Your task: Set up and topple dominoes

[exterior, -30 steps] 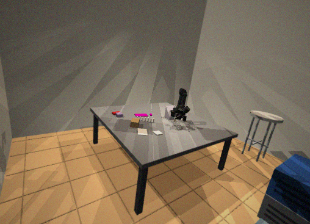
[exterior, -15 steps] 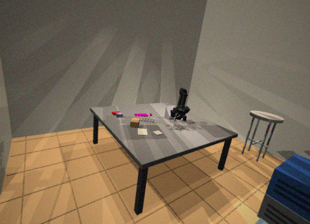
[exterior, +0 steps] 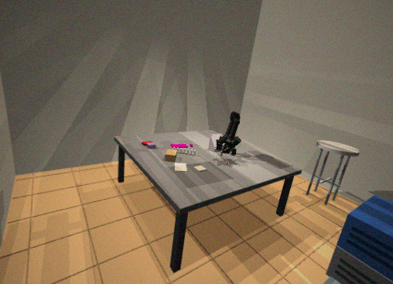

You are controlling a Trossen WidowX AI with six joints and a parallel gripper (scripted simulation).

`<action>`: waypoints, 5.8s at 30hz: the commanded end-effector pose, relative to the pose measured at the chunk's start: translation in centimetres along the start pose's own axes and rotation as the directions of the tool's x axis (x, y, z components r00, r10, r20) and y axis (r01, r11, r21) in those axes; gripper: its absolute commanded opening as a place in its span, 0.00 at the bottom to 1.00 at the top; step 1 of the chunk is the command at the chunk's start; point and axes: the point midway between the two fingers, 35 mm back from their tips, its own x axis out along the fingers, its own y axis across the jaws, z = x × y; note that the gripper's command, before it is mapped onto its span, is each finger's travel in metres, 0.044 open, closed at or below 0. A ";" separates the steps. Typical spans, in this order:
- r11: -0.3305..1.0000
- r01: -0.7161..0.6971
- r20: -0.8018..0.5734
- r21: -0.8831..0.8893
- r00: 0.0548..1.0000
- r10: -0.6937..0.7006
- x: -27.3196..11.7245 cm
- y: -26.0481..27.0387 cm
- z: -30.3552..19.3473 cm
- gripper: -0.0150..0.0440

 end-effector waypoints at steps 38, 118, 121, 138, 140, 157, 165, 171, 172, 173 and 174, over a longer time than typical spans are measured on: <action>0.999 0.032 -0.017 0.031 0.999 -0.031 0.9 -0.4 -4.9 0.30; 0.585 0.810 -0.888 0.050 0.303 -0.344 5.1 -4.1 -1.1 1.00; 0.458 0.883 -0.933 0.103 0.246 -0.263 5.0 -3.2 0.1 1.00; -0.024 0.995 -0.996 0.092 0.091 -0.023 2.5 -0.2 3.1 1.00; -0.024 0.995 -0.996 0.092 0.091 -0.023 2.5 -0.2 3.1 1.00; -0.024 0.995 -0.996 0.092 0.091 -0.023 2.5 -0.2 3.0 1.00; -0.022 0.996 -0.995 0.092 0.091 -0.026 3.1 -0.4 -1.7 1.00; -0.022 0.995 -0.995 0.094 0.094 -0.020 3.1 -0.2 -3.3 1.00; -0.022 0.995 -0.995 0.094 0.094 -0.020 3.1 -0.2 -3.3 1.00; -0.022 0.995 -0.995 0.094 0.094 -0.020 3.1 -0.2 -3.4 1.00; -0.022 0.995 -0.995 0.094 0.094 -0.020 3.1 -0.2 -3.5 1.00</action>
